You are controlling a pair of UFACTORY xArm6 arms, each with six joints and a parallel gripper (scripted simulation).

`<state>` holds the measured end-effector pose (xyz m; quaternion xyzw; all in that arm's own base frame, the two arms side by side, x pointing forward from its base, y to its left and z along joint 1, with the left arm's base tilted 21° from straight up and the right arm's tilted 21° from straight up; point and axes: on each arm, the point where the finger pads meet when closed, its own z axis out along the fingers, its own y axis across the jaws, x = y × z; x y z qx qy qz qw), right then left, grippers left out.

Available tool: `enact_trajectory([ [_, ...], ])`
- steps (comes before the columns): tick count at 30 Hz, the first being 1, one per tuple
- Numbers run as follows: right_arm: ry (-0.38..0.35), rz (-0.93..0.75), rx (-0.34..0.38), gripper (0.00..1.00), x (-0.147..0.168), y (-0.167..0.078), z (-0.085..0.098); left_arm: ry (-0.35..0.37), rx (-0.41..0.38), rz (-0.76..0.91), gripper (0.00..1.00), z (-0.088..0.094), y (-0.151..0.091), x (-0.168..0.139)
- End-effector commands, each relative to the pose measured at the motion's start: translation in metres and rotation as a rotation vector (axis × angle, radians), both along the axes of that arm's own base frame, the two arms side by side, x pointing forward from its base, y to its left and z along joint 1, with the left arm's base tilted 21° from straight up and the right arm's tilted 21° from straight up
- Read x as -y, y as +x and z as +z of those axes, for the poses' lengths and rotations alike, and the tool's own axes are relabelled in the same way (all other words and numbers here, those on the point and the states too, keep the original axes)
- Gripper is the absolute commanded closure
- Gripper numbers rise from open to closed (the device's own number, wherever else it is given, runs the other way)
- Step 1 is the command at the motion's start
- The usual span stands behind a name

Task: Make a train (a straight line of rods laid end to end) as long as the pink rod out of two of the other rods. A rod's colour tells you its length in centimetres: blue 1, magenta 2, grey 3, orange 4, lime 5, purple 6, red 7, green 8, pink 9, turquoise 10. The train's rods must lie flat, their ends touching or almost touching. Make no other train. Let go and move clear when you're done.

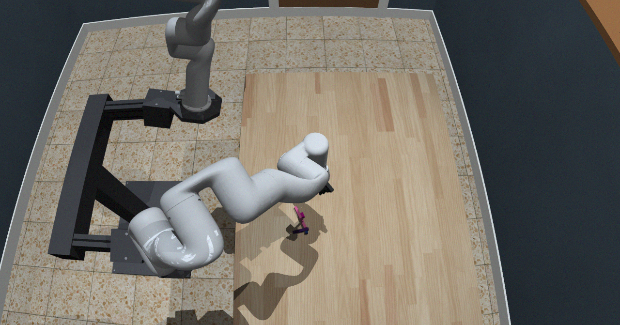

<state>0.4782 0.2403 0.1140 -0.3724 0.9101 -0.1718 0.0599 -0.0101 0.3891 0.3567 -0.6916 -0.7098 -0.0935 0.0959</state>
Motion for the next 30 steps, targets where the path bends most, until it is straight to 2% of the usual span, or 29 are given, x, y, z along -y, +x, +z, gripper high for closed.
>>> enact_trajectory([
  [1,0.002,0.001,0.003,0.00,-0.001,0.001,0.002,0.004,0.000,0.000,0.00,0.002,0.000,0.000],
  [13,0.016,-0.057,0.020,0.00,-0.004,-0.002,-0.004,0.004,0.000,0.000,0.00,0.002,0.000,0.000],
  [28,0.134,-0.523,0.156,0.00,-0.023,-0.027,-0.052,0.004,0.000,0.000,0.00,0.002,0.000,0.000],
  [30,0.134,-0.523,0.156,0.00,-0.023,-0.027,-0.052,0.004,0.000,0.000,0.00,0.002,0.000,0.000],
])
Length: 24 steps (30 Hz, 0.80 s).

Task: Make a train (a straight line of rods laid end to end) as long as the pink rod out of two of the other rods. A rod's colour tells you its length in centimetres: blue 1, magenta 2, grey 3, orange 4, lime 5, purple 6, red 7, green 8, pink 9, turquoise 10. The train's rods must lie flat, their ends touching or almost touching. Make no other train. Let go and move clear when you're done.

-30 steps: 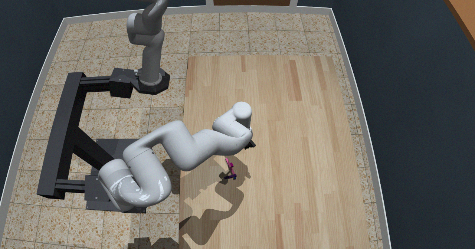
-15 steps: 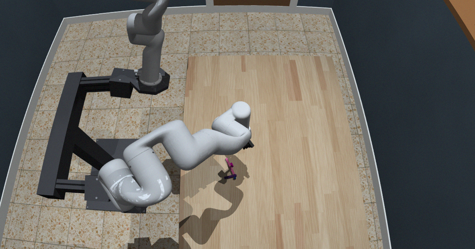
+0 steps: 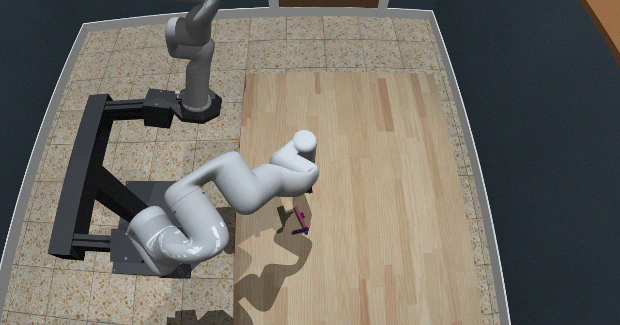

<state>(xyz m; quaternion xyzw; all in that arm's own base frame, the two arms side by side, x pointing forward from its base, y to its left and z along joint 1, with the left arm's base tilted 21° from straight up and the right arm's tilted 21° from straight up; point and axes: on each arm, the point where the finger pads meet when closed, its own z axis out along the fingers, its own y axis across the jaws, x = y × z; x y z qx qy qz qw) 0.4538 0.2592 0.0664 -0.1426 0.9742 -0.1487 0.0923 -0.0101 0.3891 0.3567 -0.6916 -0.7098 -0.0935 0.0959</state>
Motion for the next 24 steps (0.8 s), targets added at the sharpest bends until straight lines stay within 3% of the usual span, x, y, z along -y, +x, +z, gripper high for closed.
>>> enact_trajectory([
  [1,0.027,-0.129,0.058,0.00,-0.006,-0.006,-0.011,0.004,0.000,0.000,0.00,0.002,0.000,0.000],
  [14,0.120,-0.497,0.158,0.00,-0.018,-0.031,-0.048,0.004,0.000,0.000,0.00,0.002,0.000,0.000],
  [22,0.132,-0.541,0.170,0.00,-0.019,-0.034,-0.052,0.004,0.000,0.000,0.00,0.002,0.000,0.000],
  [23,0.132,-0.541,0.170,0.74,-0.019,-0.034,-0.052,0.004,0.000,0.000,0.00,0.002,0.000,0.000],
  [24,0.132,-0.541,0.170,0.74,-0.019,-0.034,-0.052,0.004,0.000,0.000,0.00,0.002,0.000,0.000],
])
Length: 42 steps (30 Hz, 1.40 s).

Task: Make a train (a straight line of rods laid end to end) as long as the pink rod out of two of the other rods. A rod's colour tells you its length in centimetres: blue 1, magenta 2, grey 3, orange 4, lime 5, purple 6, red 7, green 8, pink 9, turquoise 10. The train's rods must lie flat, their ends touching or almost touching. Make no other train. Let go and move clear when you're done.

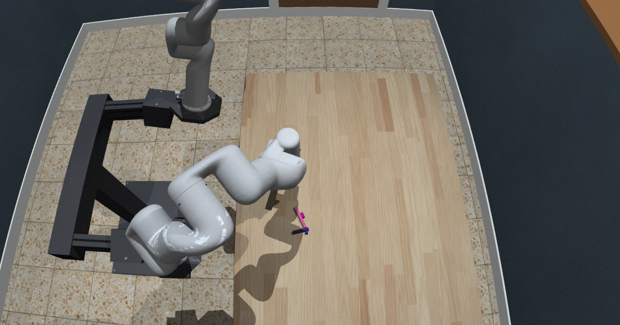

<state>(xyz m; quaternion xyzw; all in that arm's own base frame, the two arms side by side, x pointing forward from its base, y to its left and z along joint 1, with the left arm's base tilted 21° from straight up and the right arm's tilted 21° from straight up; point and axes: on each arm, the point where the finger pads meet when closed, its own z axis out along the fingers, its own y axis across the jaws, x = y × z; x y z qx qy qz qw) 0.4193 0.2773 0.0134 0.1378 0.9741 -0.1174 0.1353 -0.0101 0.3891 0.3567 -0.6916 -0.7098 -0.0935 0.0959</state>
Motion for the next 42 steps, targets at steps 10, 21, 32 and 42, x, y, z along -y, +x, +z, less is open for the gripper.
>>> enact_trajectory([
  [10,0.003,-0.007,0.010,0.74,-0.001,0.000,0.001,0.004,0.000,0.000,0.00,0.002,0.000,0.000],
  [21,0.003,-0.007,0.010,0.74,-0.001,0.001,0.001,0.004,0.000,0.000,0.00,0.002,0.000,0.000],
  [32,0.002,-0.007,0.010,0.74,0.000,0.001,-0.003,0.004,0.000,0.000,0.00,0.002,0.000,0.000],
  [42,0.002,-0.007,0.011,0.74,0.003,0.004,-0.014,0.004,0.000,0.000,0.00,0.002,0.000,0.000],
])
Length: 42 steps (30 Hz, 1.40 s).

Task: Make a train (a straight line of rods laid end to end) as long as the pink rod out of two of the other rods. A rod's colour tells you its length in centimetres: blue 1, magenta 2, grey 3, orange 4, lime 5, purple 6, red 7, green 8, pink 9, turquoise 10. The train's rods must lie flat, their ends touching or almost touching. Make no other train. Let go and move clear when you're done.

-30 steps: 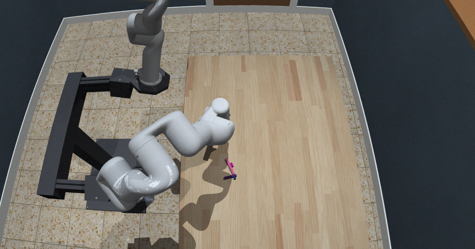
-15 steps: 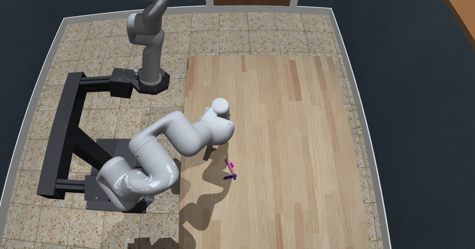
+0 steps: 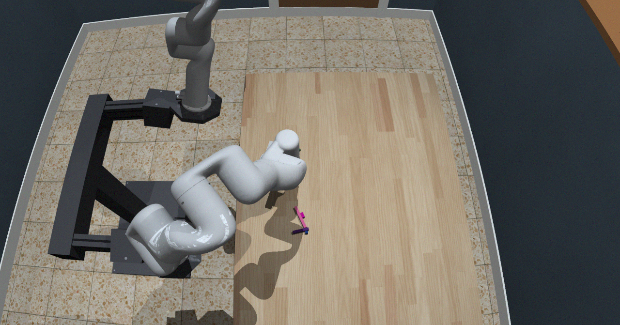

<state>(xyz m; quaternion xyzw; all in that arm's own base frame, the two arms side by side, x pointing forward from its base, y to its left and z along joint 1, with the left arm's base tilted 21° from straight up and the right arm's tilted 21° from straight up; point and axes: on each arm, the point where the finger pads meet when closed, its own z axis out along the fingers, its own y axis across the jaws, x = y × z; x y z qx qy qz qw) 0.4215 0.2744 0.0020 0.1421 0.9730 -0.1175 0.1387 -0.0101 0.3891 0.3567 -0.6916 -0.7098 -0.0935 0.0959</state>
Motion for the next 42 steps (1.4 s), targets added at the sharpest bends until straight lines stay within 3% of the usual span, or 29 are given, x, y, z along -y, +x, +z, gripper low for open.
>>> enact_trajectory([
  [1,0.002,0.001,0.003,0.74,0.000,0.002,-0.003,0.004,0.000,0.000,0.00,0.002,0.000,0.000],
  [17,0.002,0.001,0.003,0.74,0.006,0.007,-0.025,0.004,0.000,0.000,0.00,0.002,0.000,0.000],
  [42,0.002,0.001,0.003,0.74,0.010,0.010,-0.037,0.004,0.000,0.000,0.00,0.002,0.000,0.000],
])
